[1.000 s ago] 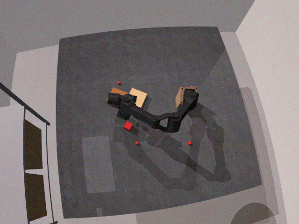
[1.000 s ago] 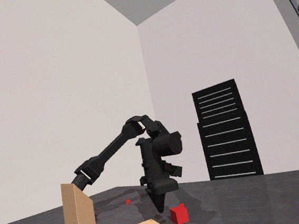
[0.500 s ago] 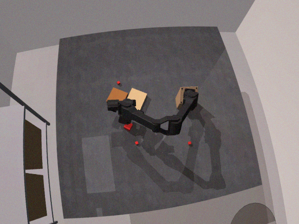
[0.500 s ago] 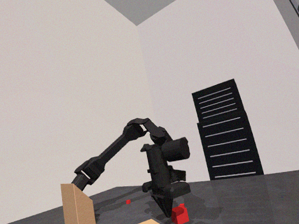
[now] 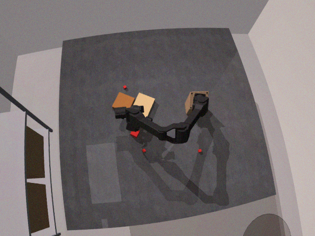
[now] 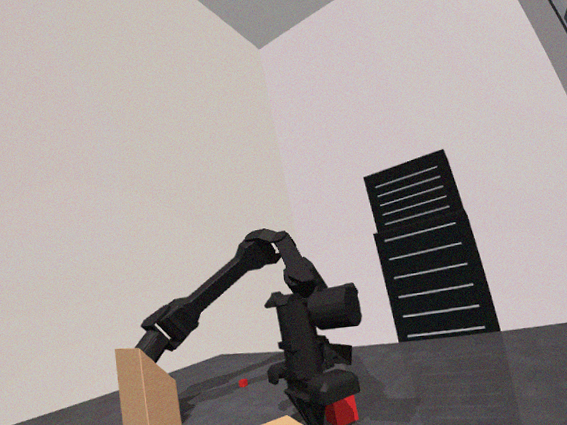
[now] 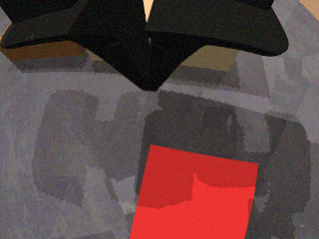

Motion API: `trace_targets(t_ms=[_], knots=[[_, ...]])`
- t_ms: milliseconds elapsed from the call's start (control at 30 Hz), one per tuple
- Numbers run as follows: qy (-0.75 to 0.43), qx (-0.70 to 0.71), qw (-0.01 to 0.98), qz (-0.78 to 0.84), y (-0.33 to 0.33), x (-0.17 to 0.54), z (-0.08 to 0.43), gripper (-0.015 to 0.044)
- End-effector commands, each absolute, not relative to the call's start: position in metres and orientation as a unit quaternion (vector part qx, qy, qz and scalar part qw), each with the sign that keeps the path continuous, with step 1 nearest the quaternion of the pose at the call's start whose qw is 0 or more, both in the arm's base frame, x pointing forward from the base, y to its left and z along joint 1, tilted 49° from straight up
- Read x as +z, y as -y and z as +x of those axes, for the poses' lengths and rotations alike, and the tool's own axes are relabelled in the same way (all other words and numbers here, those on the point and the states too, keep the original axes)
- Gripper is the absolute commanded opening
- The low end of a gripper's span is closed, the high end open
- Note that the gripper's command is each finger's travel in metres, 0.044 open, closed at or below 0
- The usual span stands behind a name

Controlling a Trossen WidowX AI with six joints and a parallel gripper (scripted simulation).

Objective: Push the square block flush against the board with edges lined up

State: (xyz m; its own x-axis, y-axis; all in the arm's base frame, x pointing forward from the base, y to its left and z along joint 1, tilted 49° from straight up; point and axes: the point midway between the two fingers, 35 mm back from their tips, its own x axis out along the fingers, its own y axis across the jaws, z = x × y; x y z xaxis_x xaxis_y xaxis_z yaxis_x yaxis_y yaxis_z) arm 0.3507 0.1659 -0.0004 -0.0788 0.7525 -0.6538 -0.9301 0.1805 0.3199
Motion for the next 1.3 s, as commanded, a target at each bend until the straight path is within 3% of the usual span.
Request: trace_targets(t_ms=[0, 1267], knots=[[-0.379, 0.631, 0.667, -0.115, -0.162, -0.008, 0.347, 0.0000], [-0.379, 0.631, 0.667, -0.115, -0.177, 0.009, 0.357, 0.0000]])
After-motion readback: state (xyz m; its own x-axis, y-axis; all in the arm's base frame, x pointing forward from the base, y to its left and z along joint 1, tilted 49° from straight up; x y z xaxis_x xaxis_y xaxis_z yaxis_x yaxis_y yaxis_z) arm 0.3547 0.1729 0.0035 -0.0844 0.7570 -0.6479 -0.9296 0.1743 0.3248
